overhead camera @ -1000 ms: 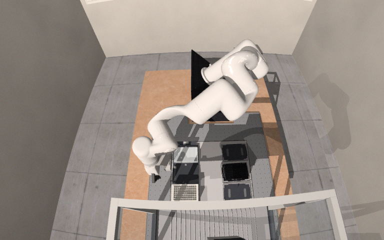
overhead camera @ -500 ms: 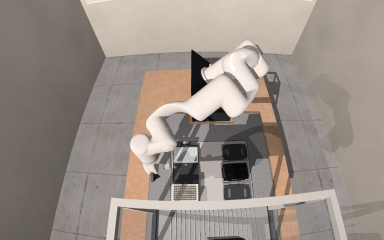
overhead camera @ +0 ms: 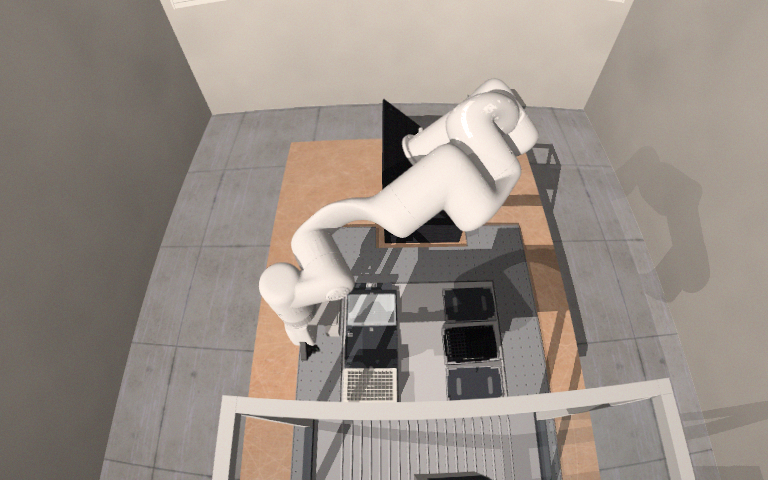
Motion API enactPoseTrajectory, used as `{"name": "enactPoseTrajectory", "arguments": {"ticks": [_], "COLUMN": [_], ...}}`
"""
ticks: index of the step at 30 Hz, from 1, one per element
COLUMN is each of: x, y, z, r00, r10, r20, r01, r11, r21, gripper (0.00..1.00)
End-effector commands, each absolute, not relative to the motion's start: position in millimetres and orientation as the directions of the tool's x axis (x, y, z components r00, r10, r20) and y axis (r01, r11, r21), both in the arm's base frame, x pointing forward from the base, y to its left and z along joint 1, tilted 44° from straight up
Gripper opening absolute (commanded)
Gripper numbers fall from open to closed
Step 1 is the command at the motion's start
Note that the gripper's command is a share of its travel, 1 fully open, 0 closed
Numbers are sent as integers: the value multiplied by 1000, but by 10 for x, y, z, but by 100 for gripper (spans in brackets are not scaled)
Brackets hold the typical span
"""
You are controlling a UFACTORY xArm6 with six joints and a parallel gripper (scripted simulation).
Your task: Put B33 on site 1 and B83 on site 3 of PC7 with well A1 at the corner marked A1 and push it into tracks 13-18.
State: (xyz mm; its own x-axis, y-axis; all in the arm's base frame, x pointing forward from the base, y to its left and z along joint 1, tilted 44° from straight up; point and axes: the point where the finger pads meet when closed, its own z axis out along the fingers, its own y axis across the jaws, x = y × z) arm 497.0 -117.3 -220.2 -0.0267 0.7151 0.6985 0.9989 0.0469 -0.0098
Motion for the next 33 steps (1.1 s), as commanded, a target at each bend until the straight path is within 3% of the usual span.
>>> {"name": "enactPoseTrajectory", "arguments": {"ticks": [1,24,33], "x": [4838,4020,3631], "y": [-1135,-807,-652], "z": [-2119,-1764,-1595], "r00": [88,660,852], "r10": [718,556,396], "r20": [691,506,341], "r01": [996,750,522], "r11": [-39,-456,-600], "r21": [-86,-478,-607], "gripper": [82,82,82]}}
